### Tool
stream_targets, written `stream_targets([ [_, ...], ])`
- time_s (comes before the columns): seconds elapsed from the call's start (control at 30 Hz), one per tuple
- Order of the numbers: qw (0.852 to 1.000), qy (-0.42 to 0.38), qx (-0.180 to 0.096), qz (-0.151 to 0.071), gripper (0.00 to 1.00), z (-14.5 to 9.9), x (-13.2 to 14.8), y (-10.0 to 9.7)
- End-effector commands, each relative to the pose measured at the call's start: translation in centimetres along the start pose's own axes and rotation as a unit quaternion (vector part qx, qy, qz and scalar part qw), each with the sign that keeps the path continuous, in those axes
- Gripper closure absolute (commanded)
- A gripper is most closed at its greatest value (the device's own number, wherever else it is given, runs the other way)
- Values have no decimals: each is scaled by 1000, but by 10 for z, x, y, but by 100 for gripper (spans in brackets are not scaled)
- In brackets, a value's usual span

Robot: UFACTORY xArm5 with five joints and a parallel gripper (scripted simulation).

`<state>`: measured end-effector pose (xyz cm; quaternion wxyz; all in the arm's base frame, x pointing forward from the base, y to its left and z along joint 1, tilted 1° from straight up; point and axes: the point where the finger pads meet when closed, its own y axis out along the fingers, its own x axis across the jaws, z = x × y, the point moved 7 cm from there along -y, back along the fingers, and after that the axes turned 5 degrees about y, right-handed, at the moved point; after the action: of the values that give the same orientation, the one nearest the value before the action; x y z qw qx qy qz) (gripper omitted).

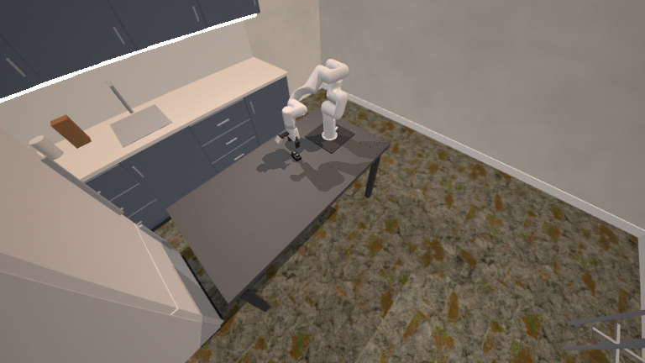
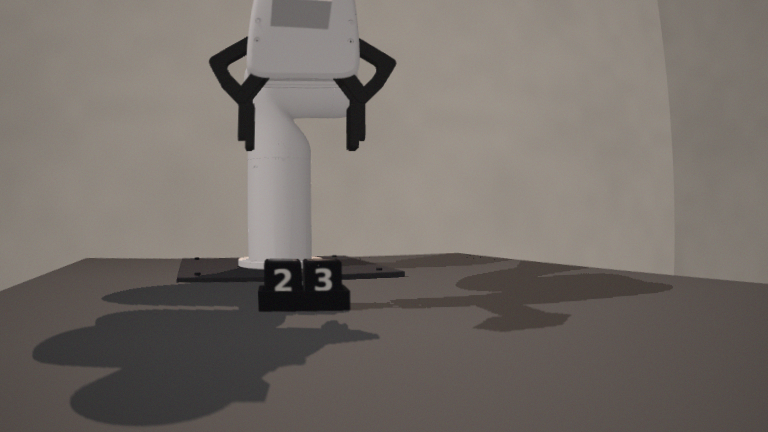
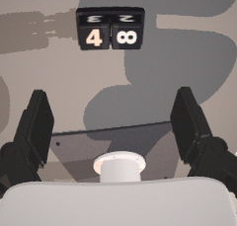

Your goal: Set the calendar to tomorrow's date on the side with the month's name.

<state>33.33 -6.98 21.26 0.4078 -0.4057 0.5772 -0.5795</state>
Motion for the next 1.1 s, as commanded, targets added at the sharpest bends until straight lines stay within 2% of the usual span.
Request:
stream_targets([
  [0.0, 1000, -1, 2, 0, 0, 1, 0, -1],
  [0.2, 1000, -27, 2, 0, 0, -2, 2, -3],
  [0.47, 993, -121, 2, 0, 0, -11, 9, -10],
  [0.73, 967, -253, 2, 0, 0, -24, 18, -19],
  [0.93, 937, -348, 2, -1, 0, -34, 24, -25],
  [1.0, 937, -348, 2, -1, 0, -34, 24, -25],
  [1.07, 915, -403, 2, -1, 0, -40, 28, -29],
])
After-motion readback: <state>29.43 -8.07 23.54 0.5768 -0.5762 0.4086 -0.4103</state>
